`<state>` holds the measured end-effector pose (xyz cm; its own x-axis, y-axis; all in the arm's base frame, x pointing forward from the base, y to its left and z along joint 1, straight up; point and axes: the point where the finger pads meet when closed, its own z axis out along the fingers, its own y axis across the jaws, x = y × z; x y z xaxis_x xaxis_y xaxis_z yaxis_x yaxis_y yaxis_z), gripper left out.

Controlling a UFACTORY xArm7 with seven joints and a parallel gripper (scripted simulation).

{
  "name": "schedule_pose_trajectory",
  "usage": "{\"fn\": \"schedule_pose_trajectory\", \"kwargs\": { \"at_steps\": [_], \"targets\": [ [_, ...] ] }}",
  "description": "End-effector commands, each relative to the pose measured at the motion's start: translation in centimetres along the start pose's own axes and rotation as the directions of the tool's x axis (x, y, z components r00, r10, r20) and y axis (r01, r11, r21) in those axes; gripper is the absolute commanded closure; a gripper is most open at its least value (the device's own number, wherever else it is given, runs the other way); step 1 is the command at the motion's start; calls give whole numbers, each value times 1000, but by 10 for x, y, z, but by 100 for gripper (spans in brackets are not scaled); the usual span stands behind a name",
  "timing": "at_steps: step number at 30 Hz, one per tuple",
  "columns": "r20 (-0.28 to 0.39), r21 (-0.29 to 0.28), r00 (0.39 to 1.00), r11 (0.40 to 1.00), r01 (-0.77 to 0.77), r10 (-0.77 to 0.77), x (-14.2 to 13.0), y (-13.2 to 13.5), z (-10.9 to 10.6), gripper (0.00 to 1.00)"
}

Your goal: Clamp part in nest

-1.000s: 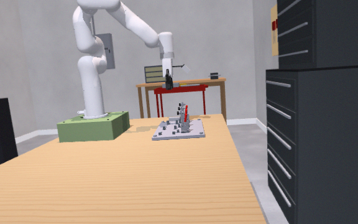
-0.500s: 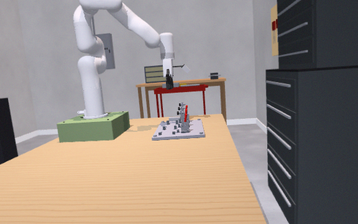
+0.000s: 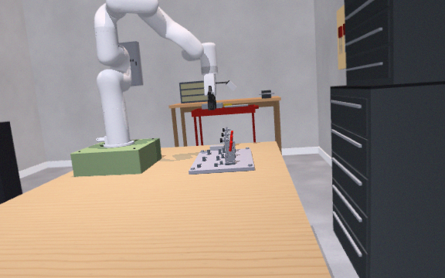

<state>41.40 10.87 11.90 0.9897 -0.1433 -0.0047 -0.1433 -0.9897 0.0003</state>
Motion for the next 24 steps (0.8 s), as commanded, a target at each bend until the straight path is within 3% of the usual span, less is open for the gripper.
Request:
{"fn": "schedule_pose_trajectory", "kwargs": {
  "at_steps": [1, 10, 24],
  "targets": [
    [-4, -1, 1000, 1000, 1, -1, 2, -22, -1, 0],
    [-4, -1, 1000, 1000, 1, -1, 2, -57, -1, 0],
    [-4, -1, 1000, 1000, 1, -1, 2, -76, -1, 0]
  ]
}}
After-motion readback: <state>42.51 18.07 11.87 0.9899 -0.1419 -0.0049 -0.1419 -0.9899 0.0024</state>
